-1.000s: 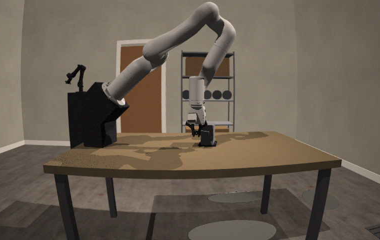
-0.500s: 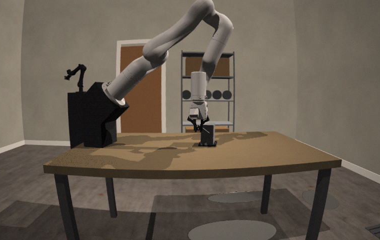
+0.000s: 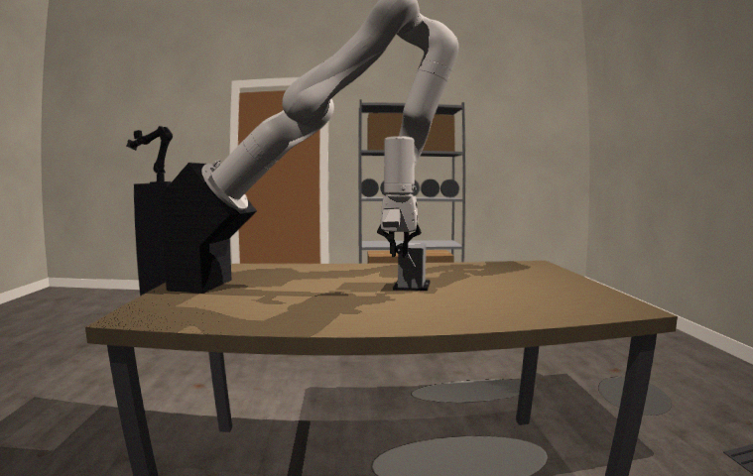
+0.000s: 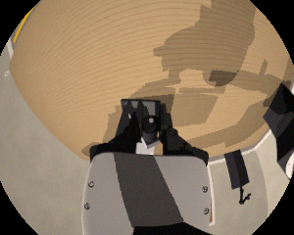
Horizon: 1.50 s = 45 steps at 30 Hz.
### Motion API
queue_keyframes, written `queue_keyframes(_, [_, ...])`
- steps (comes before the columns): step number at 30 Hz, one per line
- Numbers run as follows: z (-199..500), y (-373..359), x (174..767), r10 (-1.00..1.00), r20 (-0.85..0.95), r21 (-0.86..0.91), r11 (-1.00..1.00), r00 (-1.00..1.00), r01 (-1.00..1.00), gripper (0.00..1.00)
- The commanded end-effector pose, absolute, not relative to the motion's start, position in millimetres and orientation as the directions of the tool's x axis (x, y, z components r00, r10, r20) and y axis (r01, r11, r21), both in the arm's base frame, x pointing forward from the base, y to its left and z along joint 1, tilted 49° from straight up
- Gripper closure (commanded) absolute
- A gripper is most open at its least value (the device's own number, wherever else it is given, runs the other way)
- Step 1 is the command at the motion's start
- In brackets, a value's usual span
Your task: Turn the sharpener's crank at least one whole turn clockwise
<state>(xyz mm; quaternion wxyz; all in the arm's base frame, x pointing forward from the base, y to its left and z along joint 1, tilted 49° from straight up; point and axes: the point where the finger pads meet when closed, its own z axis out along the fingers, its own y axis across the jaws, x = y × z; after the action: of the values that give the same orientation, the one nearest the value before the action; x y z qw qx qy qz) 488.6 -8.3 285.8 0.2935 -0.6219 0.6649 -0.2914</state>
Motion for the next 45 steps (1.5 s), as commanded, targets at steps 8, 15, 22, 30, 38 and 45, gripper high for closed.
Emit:
queue_keyframes(8, [290,-8,490,-0.998,-0.028,-0.753,0.057,-0.054,-0.656,1.00])
queue_keyframes(15, [290,-8,490,-0.998,-0.028,-0.753,0.057,-0.054,-0.656,1.00])
queue_keyframes(22, [291,-8,490,-0.998,-0.028,-0.753,0.057,-0.054,-0.656,1.00])
queue_keyframes(30, [302,-9,495,-0.998,-0.028,-0.753,0.057,-0.054,-0.656,1.00])
queue_keyframes(38, [311,-10,501,-0.998,-0.028,-0.753,0.057,-0.054,-0.656,1.00])
queue_keyframes(45, [311,-10,501,-0.998,-0.028,-0.753,0.057,-0.054,-0.656,1.00])
